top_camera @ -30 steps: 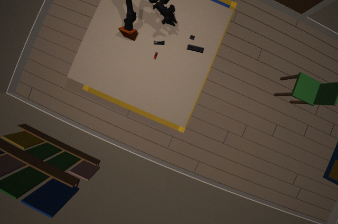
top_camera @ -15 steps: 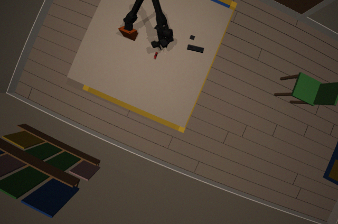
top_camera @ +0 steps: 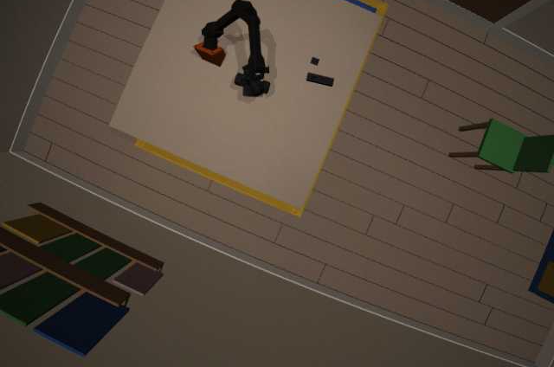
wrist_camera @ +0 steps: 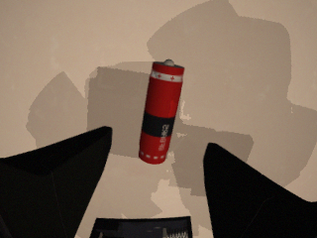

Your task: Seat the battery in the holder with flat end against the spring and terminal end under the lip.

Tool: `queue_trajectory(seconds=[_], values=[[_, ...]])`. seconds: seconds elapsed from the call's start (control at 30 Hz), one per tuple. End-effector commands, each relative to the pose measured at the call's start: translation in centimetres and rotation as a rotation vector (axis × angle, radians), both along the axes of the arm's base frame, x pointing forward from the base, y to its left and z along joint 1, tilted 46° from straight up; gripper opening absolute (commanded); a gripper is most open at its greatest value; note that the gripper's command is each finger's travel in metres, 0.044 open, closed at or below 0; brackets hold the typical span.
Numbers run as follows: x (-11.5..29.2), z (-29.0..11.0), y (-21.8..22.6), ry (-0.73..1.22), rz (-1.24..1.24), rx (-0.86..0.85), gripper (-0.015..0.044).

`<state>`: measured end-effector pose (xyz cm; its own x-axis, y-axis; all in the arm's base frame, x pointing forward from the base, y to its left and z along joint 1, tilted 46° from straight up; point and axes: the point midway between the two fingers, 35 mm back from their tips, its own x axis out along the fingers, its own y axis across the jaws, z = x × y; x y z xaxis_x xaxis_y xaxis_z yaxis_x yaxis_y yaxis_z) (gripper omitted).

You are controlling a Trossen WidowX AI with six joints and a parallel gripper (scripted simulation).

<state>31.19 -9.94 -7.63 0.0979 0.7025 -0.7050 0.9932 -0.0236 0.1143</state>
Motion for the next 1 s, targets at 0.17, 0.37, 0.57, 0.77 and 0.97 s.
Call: queue_trajectory(seconds=[0.17, 0.37, 0.57, 0.77, 0.97], values=[[0.2, -0.8, 0.9, 0.009, -0.006, 0.012, 0.0228], [0.3, -1.5, 1.6, 0.009, -0.006, 0.012, 0.0228], [0.4, -2.2, 2.3, 0.009, -0.006, 0.012, 0.0228], [0.5, -2.8, 3.0, 0.008, -0.006, 0.013, 0.0228], [0.5, -3.5, 3.7, 0.009, -0.006, 0.014, 0.0228]])
